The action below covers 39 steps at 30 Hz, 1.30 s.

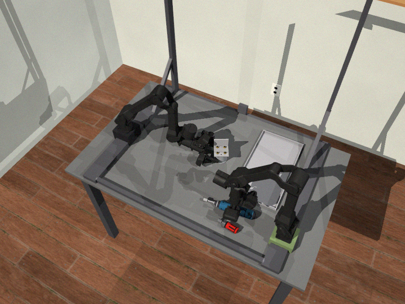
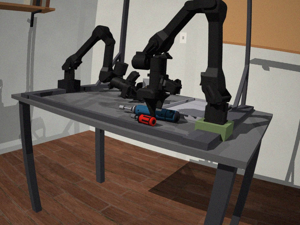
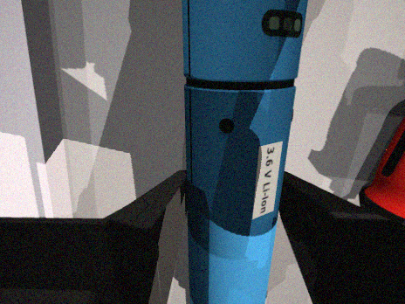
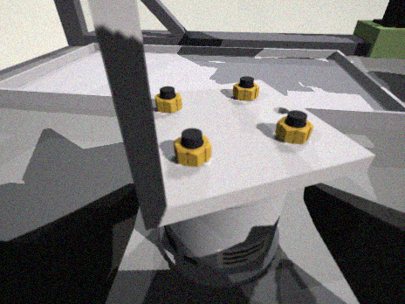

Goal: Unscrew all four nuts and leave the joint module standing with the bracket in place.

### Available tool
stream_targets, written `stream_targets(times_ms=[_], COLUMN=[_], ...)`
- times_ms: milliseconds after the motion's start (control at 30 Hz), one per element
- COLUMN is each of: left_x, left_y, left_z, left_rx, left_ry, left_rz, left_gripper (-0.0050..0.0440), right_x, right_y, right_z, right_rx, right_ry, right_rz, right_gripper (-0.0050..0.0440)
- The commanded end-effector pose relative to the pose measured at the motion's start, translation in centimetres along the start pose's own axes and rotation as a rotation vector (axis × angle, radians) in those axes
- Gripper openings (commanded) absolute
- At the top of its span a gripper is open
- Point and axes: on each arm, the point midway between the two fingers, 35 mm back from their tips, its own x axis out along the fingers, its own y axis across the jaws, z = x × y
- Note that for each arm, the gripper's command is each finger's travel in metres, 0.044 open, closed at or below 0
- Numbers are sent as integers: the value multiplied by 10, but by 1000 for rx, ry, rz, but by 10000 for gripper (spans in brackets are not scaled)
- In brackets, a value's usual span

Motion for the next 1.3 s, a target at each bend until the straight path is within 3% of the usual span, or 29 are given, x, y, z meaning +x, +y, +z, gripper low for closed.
stream_targets(times_ms=[0, 67, 167, 233, 600, 667, 733, 900, 1033, 1100, 1267], left_x=[-21, -30, -54, -65, -67, -67, -67, -71, -83, -83, -101], left_y=[3, 3, 3, 2, 2, 2, 2, 6, 13, 13, 24], left_z=[-10, -10, -9, -8, -8, -8, -8, -9, -12, -12, -15], left_rx=[5, 5, 5, 5, 5, 5, 5, -48, -188, -188, -377], left_ry=[55, 55, 55, 55, 55, 55, 55, 31, -26, -26, -90], left_rz=[10, 10, 10, 10, 10, 10, 10, 56, 197, 197, 388], left_gripper=[158, 162, 162, 162, 162, 162, 162, 162, 162, 162, 162], right_x=[8, 8, 6, 6, 5, 4, 5, 5, 5, 5, 5], right_y=[2, 2, 1, 1, 1, 1, 1, 1, 1, 1, 1], right_z=[13, 18, 17, 17, 19, 19, 17, 17, 17, 17, 17], right_rx=[6, 6, 6, 6, 5, 5, 3, 3, 3, 3, 3], right_ry=[-32, -42, -40, -40, -46, -45, -41, -41, -41, -41, -41], right_rz=[0, 0, 0, 0, 1, 1, 1, 1, 1, 1, 1], right_gripper=[395, 395, 323, 302, 248, 200, 242, 242, 242, 242, 242])
